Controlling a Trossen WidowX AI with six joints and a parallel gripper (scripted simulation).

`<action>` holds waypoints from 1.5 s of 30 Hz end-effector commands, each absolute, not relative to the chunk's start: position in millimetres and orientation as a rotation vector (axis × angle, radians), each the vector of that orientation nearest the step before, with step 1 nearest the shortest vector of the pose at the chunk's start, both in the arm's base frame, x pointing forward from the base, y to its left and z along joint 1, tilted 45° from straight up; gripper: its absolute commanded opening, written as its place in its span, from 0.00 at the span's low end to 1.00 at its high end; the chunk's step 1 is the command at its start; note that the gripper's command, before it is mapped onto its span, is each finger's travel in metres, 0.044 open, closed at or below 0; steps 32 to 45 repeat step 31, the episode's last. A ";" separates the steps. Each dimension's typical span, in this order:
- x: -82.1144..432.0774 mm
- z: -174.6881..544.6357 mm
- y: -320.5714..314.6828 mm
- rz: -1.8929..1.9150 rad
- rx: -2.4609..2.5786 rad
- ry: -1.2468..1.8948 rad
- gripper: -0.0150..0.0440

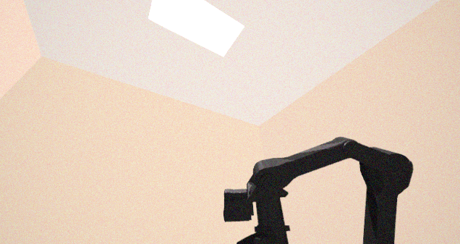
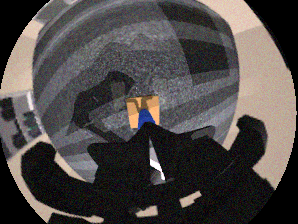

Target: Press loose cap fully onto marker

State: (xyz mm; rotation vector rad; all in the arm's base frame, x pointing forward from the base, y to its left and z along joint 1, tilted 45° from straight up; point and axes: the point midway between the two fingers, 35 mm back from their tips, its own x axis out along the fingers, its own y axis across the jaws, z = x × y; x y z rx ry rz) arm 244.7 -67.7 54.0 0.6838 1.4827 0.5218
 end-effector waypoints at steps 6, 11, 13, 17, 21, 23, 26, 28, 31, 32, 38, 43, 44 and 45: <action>245.0 90.9 -105.6 0.465 0.697 1.460 0.25; 239.2 118.5 -129.7 0.424 0.707 1.446 0.25; 239.2 118.5 -129.7 0.424 0.707 1.446 0.25; 239.2 118.5 -129.7 0.424 0.707 1.446 0.39; 239.2 118.5 -129.7 0.424 0.707 1.446 0.57; 239.2 118.5 -129.7 0.424 0.707 1.446 0.65; 239.2 118.5 -129.7 0.424 0.707 1.446 0.79; 239.2 118.5 -129.7 0.424 0.707 1.446 0.88; 239.2 118.5 -129.7 0.424 0.707 1.446 1.00; 239.2 118.5 -129.7 0.424 0.707 1.446 1.00; 239.2 118.5 -129.7 0.424 0.707 1.446 1.00; 239.2 118.5 -129.7 0.424 0.707 1.446 1.00; 239.2 118.5 -129.7 0.424 0.707 1.446 1.00; 239.2 118.5 -129.7 0.424 0.707 1.446 1.00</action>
